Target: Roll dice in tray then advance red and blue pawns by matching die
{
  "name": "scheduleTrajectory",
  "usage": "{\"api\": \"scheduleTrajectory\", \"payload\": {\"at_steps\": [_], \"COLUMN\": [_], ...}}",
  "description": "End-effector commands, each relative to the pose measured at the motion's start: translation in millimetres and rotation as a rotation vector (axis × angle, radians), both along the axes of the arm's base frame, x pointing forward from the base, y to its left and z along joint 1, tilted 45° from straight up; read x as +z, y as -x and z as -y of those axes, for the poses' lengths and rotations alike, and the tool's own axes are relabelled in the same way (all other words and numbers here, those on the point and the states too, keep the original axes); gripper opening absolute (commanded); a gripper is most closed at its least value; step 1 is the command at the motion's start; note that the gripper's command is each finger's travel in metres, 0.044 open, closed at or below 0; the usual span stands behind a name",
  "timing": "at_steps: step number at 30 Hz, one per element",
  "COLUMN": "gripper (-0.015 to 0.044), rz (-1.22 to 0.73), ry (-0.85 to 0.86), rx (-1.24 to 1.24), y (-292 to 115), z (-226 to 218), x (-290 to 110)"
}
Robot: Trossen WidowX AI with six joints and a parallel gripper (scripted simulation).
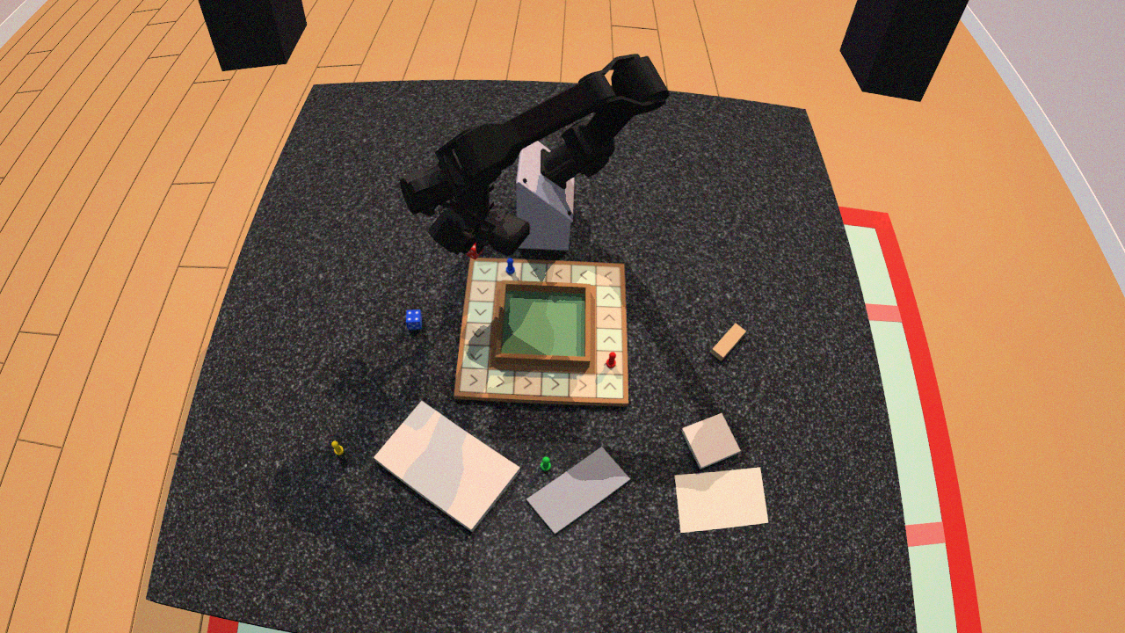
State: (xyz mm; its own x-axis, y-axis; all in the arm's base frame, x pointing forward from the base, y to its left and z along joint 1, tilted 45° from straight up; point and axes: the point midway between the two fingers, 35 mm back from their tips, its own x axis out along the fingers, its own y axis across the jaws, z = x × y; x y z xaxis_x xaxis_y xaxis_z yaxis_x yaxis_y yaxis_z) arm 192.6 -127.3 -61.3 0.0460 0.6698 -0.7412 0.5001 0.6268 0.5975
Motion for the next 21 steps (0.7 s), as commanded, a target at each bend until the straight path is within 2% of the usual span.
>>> {"api": "scheduleTrajectory", "payload": {"at_steps": [1,21], "gripper": [0.0,0.0], "rz": [-0.068,-0.386], "ry": [0.003,-0.029], "rx": [-0.08,-0.442], "y": [-12,-52], "z": [-9,-54], "x": [7,33]}}
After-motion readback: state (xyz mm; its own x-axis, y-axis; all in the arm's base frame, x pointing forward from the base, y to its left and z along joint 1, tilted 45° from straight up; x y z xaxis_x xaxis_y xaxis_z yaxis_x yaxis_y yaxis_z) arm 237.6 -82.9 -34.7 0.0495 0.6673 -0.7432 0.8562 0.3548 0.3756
